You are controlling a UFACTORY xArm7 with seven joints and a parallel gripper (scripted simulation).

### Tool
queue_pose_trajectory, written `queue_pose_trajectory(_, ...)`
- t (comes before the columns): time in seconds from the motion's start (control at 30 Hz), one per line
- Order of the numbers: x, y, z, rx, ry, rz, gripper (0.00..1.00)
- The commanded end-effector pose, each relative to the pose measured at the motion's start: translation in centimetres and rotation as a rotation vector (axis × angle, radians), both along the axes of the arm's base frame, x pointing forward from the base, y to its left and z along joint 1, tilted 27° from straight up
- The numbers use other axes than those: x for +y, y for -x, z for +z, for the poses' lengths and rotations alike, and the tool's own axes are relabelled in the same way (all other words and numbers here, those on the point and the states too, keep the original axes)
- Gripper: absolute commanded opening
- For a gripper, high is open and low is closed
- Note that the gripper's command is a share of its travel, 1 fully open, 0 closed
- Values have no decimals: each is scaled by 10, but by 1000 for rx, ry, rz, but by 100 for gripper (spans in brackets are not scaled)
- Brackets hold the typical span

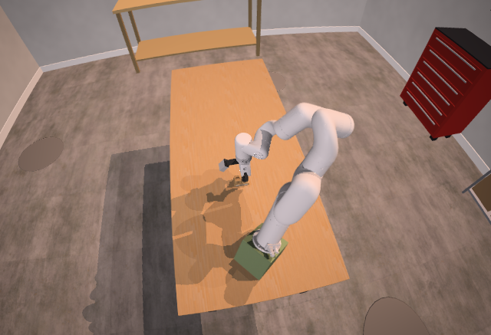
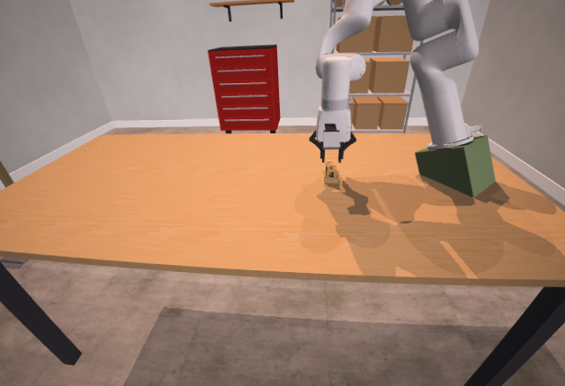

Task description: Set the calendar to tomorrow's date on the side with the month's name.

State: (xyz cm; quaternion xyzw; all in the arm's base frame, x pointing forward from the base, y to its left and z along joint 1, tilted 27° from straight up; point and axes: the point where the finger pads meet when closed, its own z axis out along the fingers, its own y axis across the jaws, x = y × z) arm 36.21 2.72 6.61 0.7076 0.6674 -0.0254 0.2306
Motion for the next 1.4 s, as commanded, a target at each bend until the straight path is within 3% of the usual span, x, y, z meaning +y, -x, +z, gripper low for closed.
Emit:
queue_pose_trajectory(0.0, 1, -1, 1, -2, -1, 2, 49)
queue_pose_trajectory(0.6, 0, -1, -1, -2, -1, 2, 49)
queue_pose_trajectory(1.37, -9, -8, -24, -2, -1, 2, 49)
